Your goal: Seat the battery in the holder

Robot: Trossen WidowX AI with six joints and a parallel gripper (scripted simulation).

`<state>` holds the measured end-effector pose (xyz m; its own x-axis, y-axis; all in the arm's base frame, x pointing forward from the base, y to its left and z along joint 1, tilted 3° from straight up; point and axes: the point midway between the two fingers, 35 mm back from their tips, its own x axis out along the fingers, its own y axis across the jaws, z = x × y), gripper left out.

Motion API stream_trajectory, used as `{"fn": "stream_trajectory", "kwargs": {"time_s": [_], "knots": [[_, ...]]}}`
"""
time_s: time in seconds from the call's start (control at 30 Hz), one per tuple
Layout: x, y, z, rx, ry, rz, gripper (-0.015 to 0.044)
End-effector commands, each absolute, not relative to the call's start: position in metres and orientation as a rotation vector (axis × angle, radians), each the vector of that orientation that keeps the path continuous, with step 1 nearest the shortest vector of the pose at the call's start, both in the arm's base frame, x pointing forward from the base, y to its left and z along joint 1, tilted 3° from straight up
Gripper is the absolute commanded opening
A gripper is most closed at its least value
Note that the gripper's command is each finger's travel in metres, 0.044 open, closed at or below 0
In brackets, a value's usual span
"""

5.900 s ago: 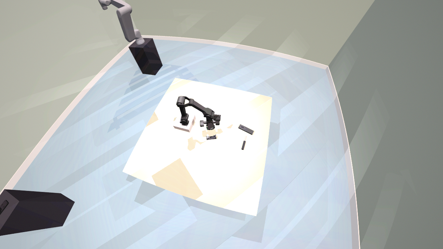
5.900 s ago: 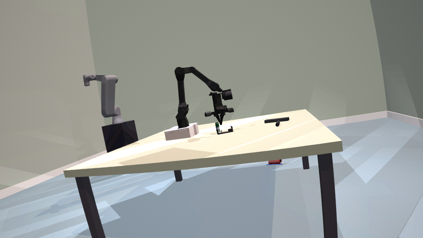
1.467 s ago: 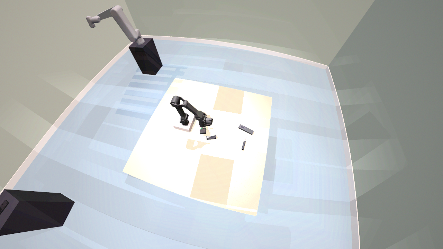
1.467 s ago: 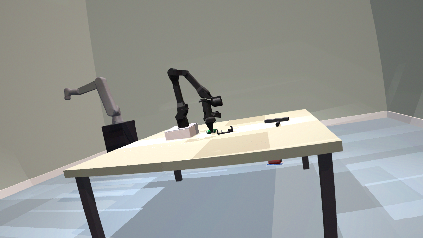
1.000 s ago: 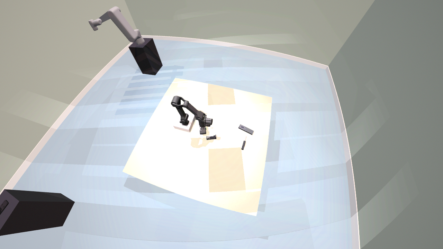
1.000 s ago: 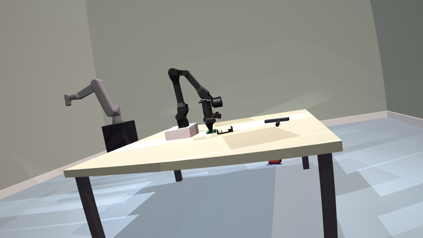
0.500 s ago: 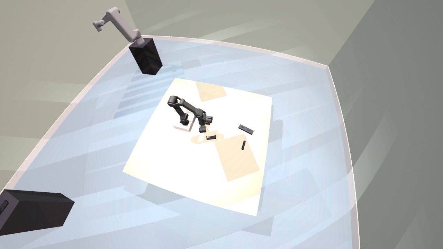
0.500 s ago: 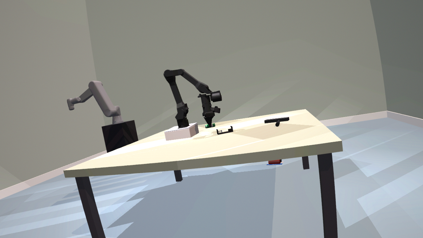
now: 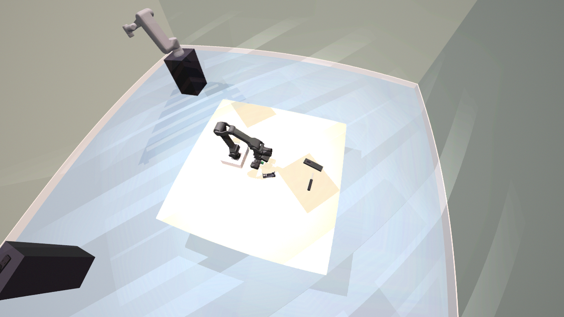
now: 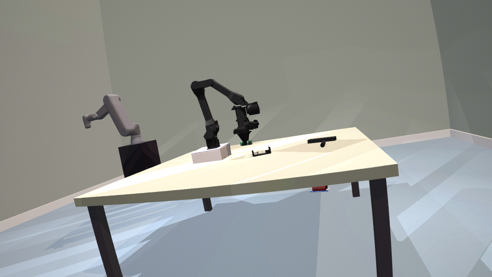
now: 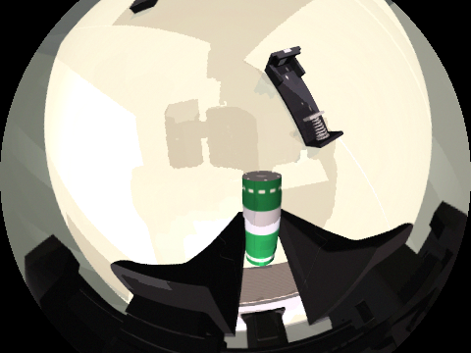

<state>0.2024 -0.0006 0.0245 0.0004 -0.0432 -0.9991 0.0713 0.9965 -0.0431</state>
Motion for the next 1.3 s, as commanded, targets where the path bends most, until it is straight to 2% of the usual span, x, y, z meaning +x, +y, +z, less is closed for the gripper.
{"fn": "stream_trajectory", "kwargs": {"time_s": [0.0, 0.67, 1.27], "knots": [[0.212, -0.005, 0.028, 0.207, 1.552, -0.275, 0.0077], [0.250, -0.027, 0.040, 1.044, 1.256, -1.102, 0.0077], [0.282, -0.053, 0.047, 1.740, 0.665, -1.771, 0.0077]]}}
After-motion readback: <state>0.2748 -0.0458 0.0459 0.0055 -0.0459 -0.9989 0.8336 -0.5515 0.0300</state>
